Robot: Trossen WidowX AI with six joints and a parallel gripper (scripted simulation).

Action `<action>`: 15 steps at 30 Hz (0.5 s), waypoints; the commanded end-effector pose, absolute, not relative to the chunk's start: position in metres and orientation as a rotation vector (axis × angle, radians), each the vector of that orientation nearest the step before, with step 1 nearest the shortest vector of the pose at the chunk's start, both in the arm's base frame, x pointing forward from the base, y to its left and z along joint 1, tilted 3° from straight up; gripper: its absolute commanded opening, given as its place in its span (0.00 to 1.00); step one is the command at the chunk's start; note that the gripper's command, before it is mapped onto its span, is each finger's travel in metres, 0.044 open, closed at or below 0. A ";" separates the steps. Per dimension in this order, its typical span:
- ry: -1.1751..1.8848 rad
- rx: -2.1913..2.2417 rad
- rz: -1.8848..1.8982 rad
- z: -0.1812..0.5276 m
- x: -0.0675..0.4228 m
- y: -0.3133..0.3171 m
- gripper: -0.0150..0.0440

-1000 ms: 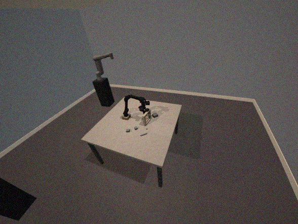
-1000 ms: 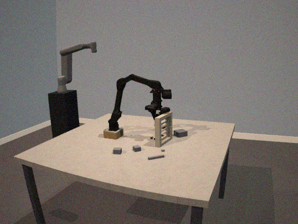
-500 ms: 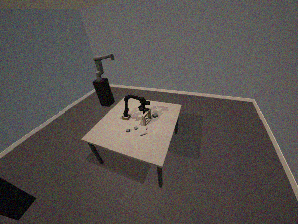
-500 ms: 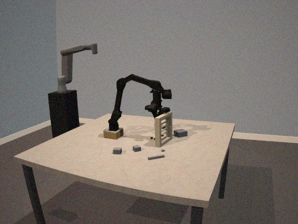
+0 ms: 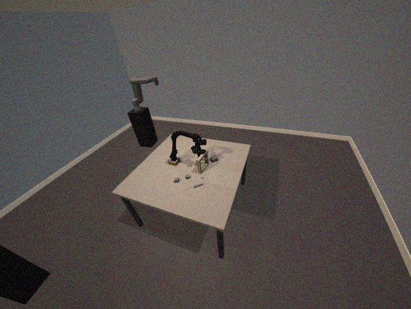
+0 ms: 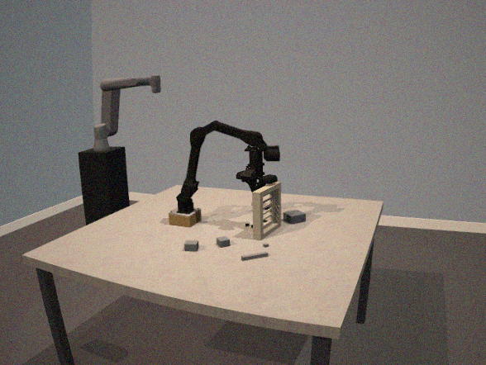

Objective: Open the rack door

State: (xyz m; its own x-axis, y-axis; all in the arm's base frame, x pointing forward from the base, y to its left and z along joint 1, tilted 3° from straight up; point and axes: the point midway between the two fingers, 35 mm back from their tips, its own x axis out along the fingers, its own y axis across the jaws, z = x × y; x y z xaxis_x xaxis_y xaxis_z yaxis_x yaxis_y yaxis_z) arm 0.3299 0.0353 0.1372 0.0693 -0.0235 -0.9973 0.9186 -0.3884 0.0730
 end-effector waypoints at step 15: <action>1.038 1.373 -1.314 0.136 0.322 0.033 0.30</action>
